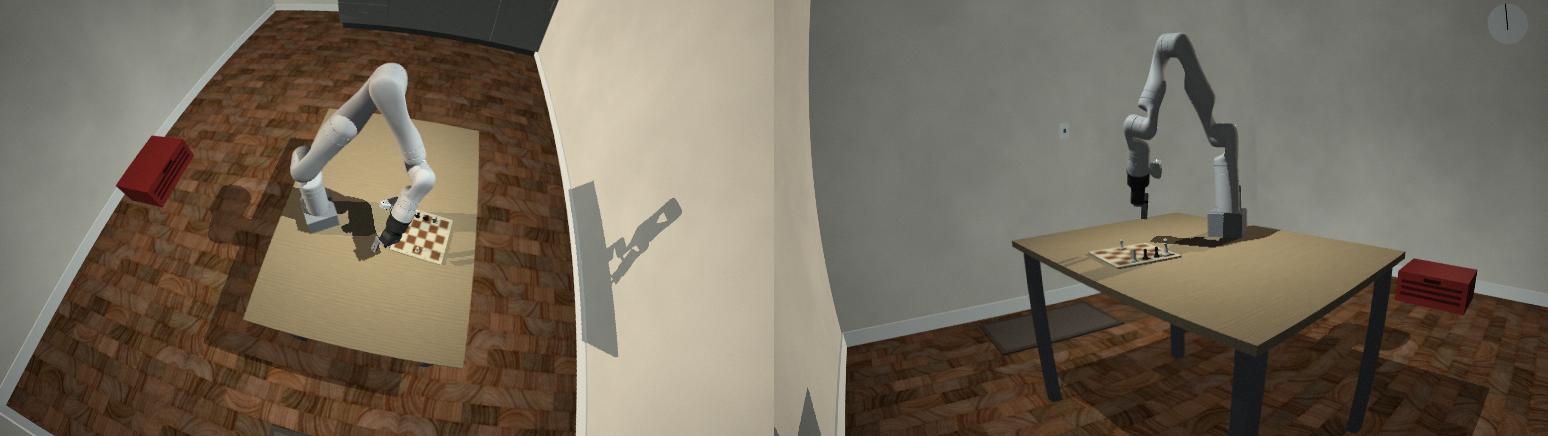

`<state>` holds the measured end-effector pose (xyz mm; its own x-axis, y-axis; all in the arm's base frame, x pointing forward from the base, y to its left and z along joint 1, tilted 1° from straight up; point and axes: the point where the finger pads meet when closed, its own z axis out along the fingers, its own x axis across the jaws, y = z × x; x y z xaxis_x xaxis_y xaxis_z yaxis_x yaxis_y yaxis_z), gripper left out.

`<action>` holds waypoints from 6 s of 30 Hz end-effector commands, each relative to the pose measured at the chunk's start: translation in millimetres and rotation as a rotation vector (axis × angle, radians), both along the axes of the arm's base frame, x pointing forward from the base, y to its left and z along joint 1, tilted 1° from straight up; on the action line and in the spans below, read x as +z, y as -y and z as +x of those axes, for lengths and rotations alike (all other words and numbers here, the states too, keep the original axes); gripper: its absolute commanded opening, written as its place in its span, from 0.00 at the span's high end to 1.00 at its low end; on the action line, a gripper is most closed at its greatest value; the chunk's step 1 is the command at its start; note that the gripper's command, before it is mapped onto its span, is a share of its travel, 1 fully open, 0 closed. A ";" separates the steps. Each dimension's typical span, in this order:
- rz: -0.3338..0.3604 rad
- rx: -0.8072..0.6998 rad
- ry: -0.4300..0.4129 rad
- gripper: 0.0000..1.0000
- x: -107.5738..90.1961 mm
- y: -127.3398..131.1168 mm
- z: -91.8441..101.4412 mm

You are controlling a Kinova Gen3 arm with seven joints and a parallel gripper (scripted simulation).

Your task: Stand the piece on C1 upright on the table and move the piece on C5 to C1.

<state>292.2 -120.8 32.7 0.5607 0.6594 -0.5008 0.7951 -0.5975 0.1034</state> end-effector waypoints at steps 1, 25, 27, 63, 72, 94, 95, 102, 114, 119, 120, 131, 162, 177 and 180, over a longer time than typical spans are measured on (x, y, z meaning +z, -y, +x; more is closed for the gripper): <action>0.008 -0.022 0.006 0.00 0.1 4.9 1.9; 0.063 -0.073 0.007 0.00 -3.1 8.5 7.1; 0.092 -0.098 0.010 0.00 -4.4 10.5 10.2; 0.179 -0.179 0.012 0.00 -9.3 16.4 18.6; 0.209 -0.206 0.014 0.00 -10.7 18.5 21.8; 0.301 -0.291 0.017 0.00 -15.6 25.0 30.9; 0.301 -0.291 0.017 0.00 -15.6 25.0 30.9; 0.332 -0.320 0.018 0.00 -17.4 27.3 34.0; 0.364 -0.351 0.018 0.00 -19.3 29.6 37.1; 0.396 -0.380 0.020 0.00 -20.8 32.0 40.5; 0.396 -0.380 0.020 0.00 -20.8 32.0 40.5; 0.430 -0.410 0.022 0.00 -22.5 34.5 43.9; 0.533 -0.507 0.026 0.00 -28.1 42.3 54.3; 0.605 -0.575 0.029 0.00 -32.1 47.8 61.5; 0.605 -0.575 0.029 0.00 -32.1 47.8 61.5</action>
<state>355.1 -164.9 2.2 0.8956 0.4253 -0.1304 0.3600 -0.8652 -0.3492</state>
